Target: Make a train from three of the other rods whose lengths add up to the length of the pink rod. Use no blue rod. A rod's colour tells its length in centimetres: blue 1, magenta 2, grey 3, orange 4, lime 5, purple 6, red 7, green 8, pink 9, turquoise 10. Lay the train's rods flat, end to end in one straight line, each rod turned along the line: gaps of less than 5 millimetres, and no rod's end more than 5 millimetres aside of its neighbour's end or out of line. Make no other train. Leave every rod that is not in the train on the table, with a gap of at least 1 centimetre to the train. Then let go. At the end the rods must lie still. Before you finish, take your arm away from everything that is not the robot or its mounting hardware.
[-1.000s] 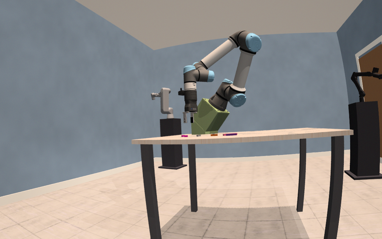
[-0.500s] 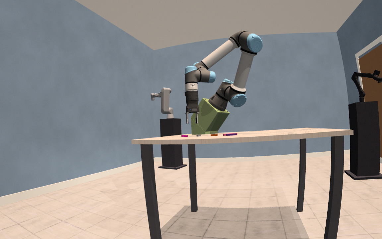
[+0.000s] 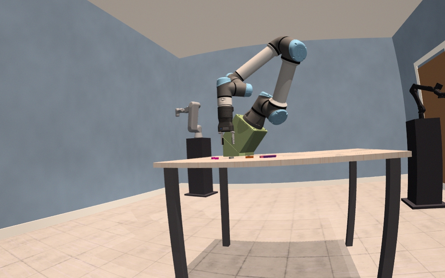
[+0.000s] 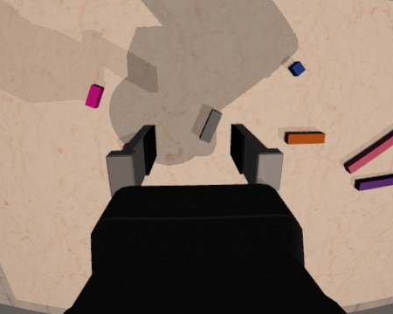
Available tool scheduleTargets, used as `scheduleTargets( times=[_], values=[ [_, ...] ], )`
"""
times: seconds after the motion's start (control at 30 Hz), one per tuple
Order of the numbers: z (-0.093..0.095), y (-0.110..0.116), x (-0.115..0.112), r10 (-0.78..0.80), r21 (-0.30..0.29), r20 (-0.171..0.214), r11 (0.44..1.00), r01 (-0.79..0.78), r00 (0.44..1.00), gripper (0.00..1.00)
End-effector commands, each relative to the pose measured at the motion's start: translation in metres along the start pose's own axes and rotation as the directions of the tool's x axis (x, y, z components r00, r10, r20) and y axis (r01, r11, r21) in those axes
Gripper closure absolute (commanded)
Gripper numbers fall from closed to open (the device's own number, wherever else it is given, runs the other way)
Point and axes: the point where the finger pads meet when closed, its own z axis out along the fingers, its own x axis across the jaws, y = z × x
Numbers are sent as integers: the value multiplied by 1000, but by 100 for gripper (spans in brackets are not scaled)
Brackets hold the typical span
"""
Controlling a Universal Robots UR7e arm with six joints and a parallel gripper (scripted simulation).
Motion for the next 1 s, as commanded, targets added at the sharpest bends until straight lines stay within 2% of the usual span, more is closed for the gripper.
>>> scheduleTargets(
  times=[0.0,0.4,0.97],
  values=[
    [1,1,4,99,-1,1,995,-99,995,0],
    [3,3,14,333,-1,0,943,-333,943,0],
    [3,4,17,403,-1,0,915,-403,915,0]
  ],
)
